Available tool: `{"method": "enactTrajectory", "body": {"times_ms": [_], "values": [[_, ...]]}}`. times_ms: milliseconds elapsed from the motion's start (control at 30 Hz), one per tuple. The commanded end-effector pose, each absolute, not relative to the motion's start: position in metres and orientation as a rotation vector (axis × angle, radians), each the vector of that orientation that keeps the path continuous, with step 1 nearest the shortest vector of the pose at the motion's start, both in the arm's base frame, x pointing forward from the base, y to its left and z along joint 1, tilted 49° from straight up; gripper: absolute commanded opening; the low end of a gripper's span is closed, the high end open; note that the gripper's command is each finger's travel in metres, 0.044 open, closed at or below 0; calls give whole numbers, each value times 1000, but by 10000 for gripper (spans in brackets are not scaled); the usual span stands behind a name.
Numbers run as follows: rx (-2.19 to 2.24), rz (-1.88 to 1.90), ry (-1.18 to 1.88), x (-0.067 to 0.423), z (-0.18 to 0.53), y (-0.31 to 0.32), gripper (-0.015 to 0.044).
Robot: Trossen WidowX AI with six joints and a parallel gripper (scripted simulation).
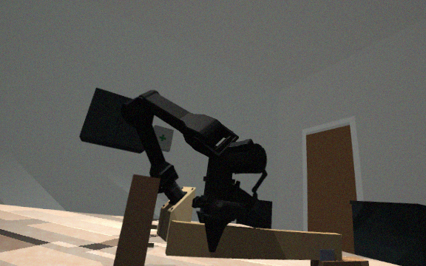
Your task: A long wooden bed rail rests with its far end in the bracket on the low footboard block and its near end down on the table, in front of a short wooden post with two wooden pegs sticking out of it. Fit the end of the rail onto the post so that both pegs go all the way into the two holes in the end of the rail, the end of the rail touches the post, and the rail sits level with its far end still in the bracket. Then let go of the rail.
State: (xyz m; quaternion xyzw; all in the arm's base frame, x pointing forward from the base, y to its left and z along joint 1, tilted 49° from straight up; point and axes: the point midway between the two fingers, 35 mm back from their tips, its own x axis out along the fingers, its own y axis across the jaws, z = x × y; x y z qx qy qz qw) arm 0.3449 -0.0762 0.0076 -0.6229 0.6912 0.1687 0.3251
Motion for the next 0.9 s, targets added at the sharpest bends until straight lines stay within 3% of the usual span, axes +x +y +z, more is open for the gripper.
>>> {"method": "enactTrajectory", "body": {"times_ms": [0,867], "values": [[-1635,446,1803,346,7,-73,0],[-1635,446,1804,344,13,-78,0]]}}
